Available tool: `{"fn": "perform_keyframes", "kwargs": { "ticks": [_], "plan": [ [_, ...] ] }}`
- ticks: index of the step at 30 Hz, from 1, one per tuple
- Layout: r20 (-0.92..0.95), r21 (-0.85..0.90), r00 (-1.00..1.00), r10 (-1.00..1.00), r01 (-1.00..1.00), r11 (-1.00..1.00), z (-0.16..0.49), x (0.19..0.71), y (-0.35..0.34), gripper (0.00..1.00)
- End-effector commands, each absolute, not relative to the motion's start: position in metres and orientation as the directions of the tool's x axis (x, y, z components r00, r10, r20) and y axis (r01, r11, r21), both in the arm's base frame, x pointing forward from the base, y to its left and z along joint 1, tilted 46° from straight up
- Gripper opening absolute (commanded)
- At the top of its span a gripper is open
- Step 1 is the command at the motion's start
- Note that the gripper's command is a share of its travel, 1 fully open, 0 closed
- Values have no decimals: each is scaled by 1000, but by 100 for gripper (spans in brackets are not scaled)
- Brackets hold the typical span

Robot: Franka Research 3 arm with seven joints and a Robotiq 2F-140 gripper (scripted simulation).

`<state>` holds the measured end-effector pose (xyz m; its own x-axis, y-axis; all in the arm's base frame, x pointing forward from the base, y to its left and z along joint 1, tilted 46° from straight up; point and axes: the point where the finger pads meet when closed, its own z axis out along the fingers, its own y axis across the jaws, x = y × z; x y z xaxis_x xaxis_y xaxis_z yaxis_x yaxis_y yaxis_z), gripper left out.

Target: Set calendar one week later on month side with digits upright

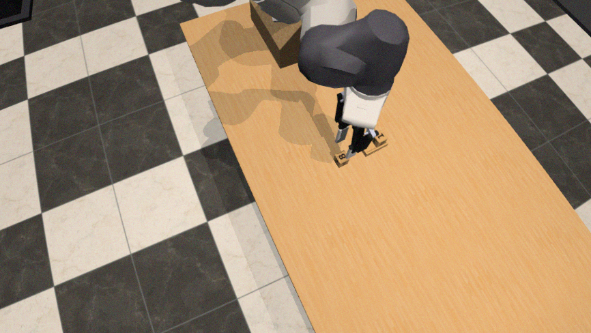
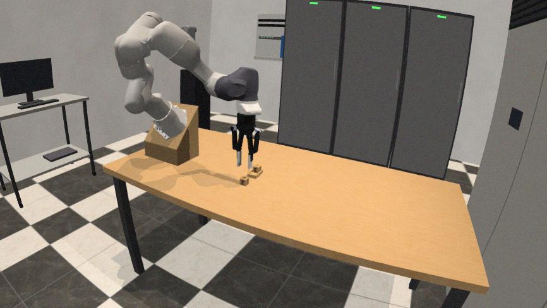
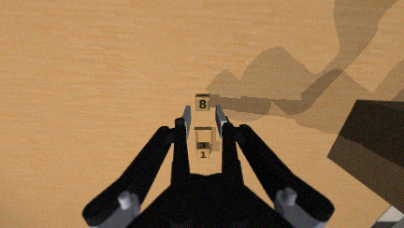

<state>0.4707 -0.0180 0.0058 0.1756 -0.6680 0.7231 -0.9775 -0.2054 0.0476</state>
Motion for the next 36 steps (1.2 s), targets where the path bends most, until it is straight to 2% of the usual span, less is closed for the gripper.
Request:
{"fn": "perform_keyframes", "kwargs": {
  "ticks": [1,36],
  "plan": [
    [722,41,170,-671,-978,-203,3,472,-20,29],
    [722,41,170,-671,-978,-203,-23,476,-47,29]
  ]
}}
